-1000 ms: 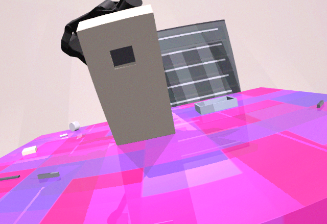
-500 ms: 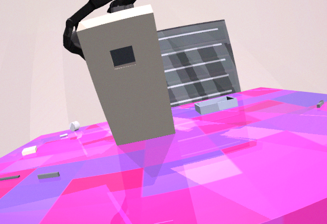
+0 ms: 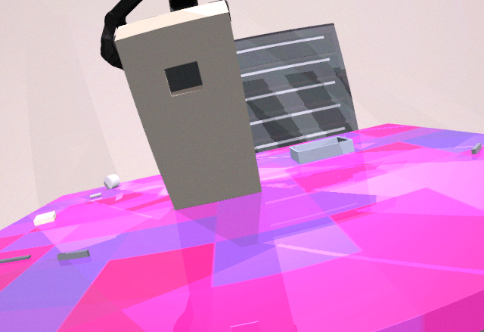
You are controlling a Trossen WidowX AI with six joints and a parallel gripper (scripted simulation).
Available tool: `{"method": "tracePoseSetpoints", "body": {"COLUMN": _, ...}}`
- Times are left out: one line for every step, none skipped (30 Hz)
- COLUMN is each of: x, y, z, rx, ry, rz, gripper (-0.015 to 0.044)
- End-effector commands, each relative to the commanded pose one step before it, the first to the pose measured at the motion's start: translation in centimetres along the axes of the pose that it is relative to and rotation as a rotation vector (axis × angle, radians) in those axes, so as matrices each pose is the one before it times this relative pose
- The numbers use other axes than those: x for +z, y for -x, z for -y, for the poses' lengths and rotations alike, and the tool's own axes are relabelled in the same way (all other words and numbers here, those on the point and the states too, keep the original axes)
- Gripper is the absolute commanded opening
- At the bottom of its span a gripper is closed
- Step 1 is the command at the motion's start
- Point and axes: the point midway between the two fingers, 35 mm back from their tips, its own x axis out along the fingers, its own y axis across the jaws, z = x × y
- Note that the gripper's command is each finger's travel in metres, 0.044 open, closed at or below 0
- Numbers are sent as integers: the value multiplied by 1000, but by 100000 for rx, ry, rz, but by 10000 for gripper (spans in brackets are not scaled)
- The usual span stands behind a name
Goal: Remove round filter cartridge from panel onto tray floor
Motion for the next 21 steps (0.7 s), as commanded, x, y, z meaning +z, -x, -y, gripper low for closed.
{"method": "tracePoseSetpoints", "body": {"x": 42, "y": -147, "z": -2213, "rx": 349, "ry": 216, "rz": -152, "gripper": 0}}
{"method": "tracePoseSetpoints", "body": {"x": 5, "y": -79, "z": -561, "rx": 32, "ry": -32, "rz": 14, "gripper": 0}}
{"method": "tracePoseSetpoints", "body": {"x": -4, "y": -83, "z": -562, "rx": 29, "ry": -32, "rz": 15, "gripper": 0}}
{"method": "tracePoseSetpoints", "body": {"x": -13, "y": -85, "z": -559, "rx": 26, "ry": -32, "rz": 16, "gripper": 0}}
{"method": "tracePoseSetpoints", "body": {"x": -22, "y": -89, "z": -564, "rx": 24, "ry": -33, "rz": 16, "gripper": 0}}
{"method": "tracePoseSetpoints", "body": {"x": -31, "y": -92, "z": -564, "rx": 21, "ry": -34, "rz": 17, "gripper": 0}}
{"method": "tracePoseSetpoints", "body": {"x": -40, "y": -95, "z": -564, "rx": 19, "ry": -34, "rz": 18, "gripper": 0}}
{"method": "tracePoseSetpoints", "body": {"x": -49, "y": -98, "z": -564, "rx": 16, "ry": -35, "rz": 19, "gripper": 0}}
{"method": "tracePoseSetpoints", "body": {"x": -58, "y": -101, "z": -561, "rx": 14, "ry": -35, "rz": 19, "gripper": 0}}
{"method": "tracePoseSetpoints", "body": {"x": -53, "y": -83, "z": -446, "rx": 9, "ry": -28, "rz": 16, "gripper": 0}}
{"method": "tracePoseSetpoints", "body": {"x": -34, "y": -51, "z": -267, "rx": 5, "ry": -17, "rz": 10, "gripper": 0}}
{"method": "tracePoseSetpoints", "body": {"x": -41, "y": -1, "z": 1160, "rx": -463, "ry": 1307, "rz": -545, "gripper": 0}}
{"method": "tracePoseSetpoints", "body": {"x": -204, "y": 47, "z": -372, "rx": 1031, "ry": 1769, "rz": -370, "gripper": 0}}
{"method": "tracePoseSetpoints", "body": {"x": -334, "y": 75, "z": -625, "rx": 1732, "ry": 2965, "rz": -584, "gripper": 0}}
{"method": "tracePoseSetpoints", "body": {"x": -400, "y": 84, "z": -784, "rx": 2171, "ry": 3706, "rz": -667, "gripper": 0}}
{"method": "tracePoseSetpoints", "body": {"x": -382, "y": 72, "z": -796, "rx": 2197, "ry": 3745, "rz": -605, "gripper": 0}}
{"method": "tracePoseSetpoints", "body": {"x": -362, "y": 59, "z": -807, "rx": 2216, "ry": 3776, "rz": -541, "gripper": 0}}
{"method": "tracePoseSetpoints", "body": {"x": -342, "y": 47, "z": -817, "rx": 2234, "ry": 3808, "rz": -477, "gripper": 0}}
{"method": "tracePoseSetpoints", "body": {"x": -322, "y": 34, "z": -826, "rx": 2249, "ry": 3839, "rz": -413, "gripper": 0}}
{"method": "tracePoseSetpoints", "body": {"x": -301, "y": 22, "z": -834, "rx": 2261, "ry": 3870, "rz": -349, "gripper": 0}}
{"method": "tracePoseSetpoints", "body": {"x": -280, "y": 9, "z": -841, "rx": 2272, "ry": 3901, "rz": -286, "gripper": 0}}
